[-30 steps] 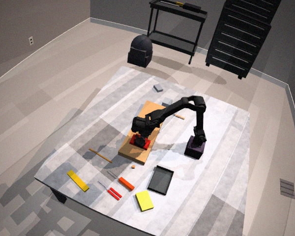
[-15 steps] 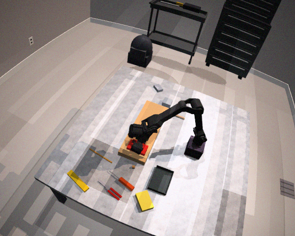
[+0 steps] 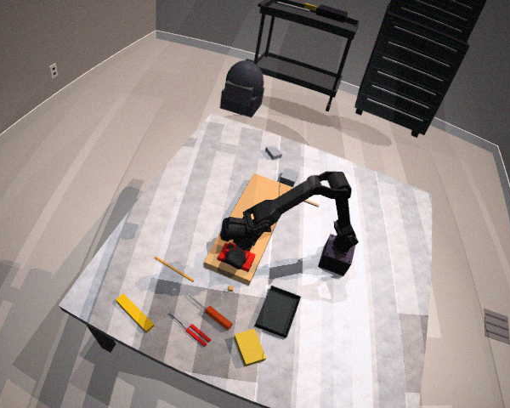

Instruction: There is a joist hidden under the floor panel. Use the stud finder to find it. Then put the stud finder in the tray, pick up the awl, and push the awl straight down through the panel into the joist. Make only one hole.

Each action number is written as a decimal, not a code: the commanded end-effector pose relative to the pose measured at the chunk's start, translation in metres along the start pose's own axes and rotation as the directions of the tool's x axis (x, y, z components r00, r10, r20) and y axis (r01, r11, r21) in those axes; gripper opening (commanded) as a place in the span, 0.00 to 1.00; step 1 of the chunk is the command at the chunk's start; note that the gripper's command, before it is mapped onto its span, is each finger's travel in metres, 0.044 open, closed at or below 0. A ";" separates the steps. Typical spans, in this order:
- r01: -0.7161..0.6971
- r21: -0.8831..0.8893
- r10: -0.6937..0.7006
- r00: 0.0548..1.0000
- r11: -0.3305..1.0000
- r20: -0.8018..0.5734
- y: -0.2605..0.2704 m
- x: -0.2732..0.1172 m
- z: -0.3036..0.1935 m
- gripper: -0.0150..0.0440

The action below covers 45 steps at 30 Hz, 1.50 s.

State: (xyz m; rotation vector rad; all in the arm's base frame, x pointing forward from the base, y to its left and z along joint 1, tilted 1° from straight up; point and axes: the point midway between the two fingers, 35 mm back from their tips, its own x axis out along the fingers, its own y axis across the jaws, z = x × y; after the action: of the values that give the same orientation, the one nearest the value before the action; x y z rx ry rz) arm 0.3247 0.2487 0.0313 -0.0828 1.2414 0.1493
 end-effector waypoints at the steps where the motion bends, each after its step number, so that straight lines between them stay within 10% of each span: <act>1: 0.000 0.003 0.000 1.000 1.000 -0.001 -0.004 0.000 0.000 0.25; 45: 0.012 0.000 -0.012 1.000 1.000 0.000 -0.139 0.000 -0.001 0.25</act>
State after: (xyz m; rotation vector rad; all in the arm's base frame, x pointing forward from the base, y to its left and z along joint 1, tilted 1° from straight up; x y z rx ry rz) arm 0.3454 0.1210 0.0288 -0.0877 1.2414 0.1393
